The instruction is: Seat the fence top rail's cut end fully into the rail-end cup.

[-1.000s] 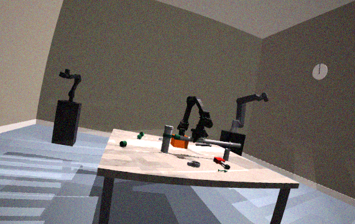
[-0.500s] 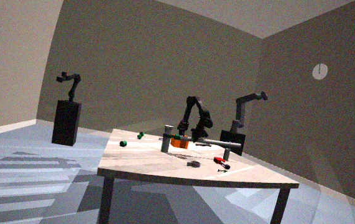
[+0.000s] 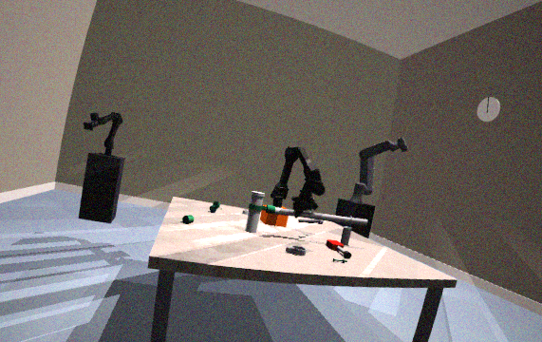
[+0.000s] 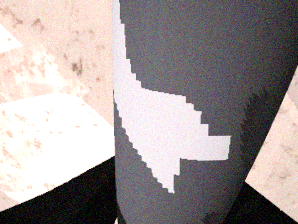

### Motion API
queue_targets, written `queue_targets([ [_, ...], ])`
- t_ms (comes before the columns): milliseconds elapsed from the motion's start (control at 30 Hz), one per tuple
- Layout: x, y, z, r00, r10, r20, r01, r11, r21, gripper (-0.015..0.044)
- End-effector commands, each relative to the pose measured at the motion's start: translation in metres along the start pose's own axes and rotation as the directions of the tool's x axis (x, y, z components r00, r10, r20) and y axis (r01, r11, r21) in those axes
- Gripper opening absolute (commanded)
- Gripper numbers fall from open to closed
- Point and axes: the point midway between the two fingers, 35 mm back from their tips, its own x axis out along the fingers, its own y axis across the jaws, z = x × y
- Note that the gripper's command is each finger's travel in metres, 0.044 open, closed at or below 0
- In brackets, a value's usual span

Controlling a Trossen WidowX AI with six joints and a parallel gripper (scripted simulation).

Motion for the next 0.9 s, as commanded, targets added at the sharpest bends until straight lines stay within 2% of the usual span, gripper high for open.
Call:
queue_targets([
  [0,-0.0005,-0.0002,-0.0009,1.0,0.0,-0.002,0.0,1.0,0.0,0.0],
  [867,-0.002,-0.0011,-0.0049,1.0,-0.001,-0.009,0.001,1.0,-0.003,0.0],
])
